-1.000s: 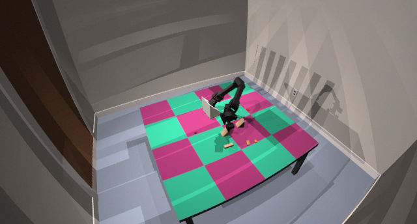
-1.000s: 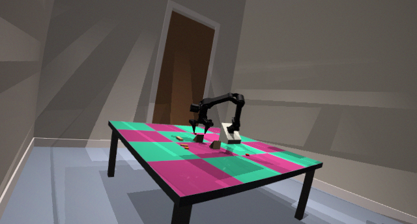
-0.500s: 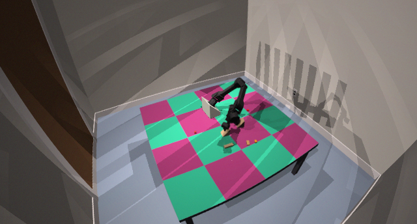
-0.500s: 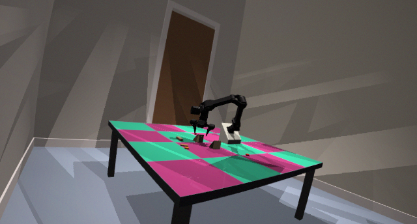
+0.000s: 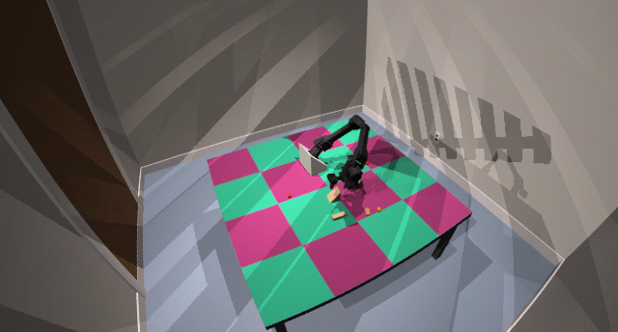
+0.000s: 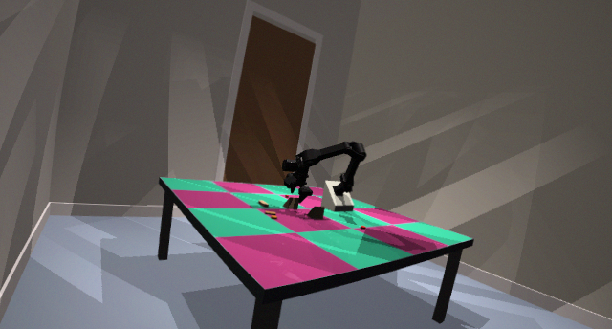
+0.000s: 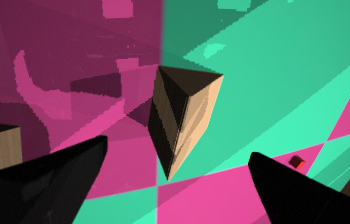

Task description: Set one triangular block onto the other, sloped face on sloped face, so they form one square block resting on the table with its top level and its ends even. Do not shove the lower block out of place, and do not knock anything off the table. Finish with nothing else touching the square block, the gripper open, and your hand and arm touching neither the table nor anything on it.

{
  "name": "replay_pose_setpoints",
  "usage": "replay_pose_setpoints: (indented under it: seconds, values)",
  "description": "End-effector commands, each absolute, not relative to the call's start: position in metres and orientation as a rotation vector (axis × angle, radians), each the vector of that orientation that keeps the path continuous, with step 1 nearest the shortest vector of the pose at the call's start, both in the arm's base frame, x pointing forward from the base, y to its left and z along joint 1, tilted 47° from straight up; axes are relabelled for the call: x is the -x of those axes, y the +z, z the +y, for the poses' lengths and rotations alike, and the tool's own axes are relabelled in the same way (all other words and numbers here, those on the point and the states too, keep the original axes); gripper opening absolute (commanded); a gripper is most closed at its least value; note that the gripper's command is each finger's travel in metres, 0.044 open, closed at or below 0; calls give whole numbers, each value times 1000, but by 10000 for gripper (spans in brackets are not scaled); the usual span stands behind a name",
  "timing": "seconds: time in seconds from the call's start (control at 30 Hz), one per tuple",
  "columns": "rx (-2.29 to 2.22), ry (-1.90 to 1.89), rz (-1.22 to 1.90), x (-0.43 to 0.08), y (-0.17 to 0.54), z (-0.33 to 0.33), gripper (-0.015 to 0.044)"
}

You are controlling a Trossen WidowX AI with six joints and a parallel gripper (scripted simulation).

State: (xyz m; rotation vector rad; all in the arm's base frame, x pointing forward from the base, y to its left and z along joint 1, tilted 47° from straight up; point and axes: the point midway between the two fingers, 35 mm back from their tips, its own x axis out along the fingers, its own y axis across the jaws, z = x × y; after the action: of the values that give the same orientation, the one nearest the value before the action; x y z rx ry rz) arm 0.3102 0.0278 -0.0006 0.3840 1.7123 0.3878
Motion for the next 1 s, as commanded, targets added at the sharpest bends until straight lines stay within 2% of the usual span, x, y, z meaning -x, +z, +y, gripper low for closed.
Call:
replay_pose_setpoints:
  seconds: [0.0, 0.6, 0.97]
  values:
    - [-752, -373, 1723, -319, 30, 37, 440]
    - [-1273, -1235, 1356, -322, 54, 48, 440]
    - [-1302, -1274, 1328, -322, 55, 49, 440]
